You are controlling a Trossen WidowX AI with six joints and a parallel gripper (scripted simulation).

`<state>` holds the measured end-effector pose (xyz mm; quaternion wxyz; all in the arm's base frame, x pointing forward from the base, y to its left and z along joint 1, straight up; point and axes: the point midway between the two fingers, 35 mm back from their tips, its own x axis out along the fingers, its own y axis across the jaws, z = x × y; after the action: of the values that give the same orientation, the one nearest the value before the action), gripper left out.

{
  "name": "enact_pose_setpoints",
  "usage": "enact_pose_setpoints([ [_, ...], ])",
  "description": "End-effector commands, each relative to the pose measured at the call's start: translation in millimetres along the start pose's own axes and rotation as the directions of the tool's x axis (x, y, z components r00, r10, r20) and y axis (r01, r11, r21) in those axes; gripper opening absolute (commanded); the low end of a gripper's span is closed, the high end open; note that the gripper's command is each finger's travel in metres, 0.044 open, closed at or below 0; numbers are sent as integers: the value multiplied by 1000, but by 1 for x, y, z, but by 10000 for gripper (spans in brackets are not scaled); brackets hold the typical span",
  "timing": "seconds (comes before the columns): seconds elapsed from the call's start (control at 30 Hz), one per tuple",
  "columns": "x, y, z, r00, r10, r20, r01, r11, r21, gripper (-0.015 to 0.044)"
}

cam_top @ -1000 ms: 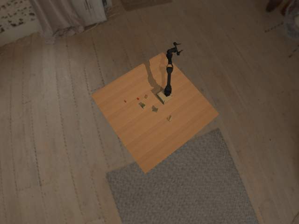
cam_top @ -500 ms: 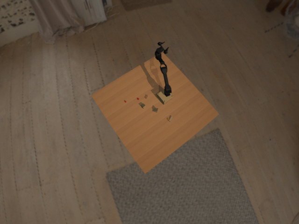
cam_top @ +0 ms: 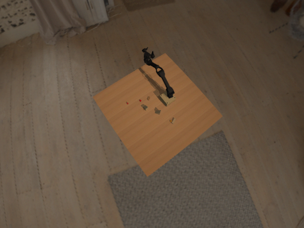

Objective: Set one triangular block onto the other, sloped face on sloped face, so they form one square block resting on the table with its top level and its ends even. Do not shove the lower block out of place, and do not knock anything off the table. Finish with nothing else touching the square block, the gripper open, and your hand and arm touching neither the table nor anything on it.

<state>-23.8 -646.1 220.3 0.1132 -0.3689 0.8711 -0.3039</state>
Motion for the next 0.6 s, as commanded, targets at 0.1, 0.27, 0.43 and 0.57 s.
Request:
enact_pose_setpoints([
  [0.1, -100, -52, 52, 965, -111, 237, 119, 993, -21, 440],
  [0.27, -178, -73, 87, 902, -170, 397, 197, 980, -28, 440],
  [0.43, -261, -83, 115, 814, -210, 541, 266, 964, -26, 440],
  [0.57, -330, -82, 131, 729, -224, 647, 316, 948, -27, 440],
])
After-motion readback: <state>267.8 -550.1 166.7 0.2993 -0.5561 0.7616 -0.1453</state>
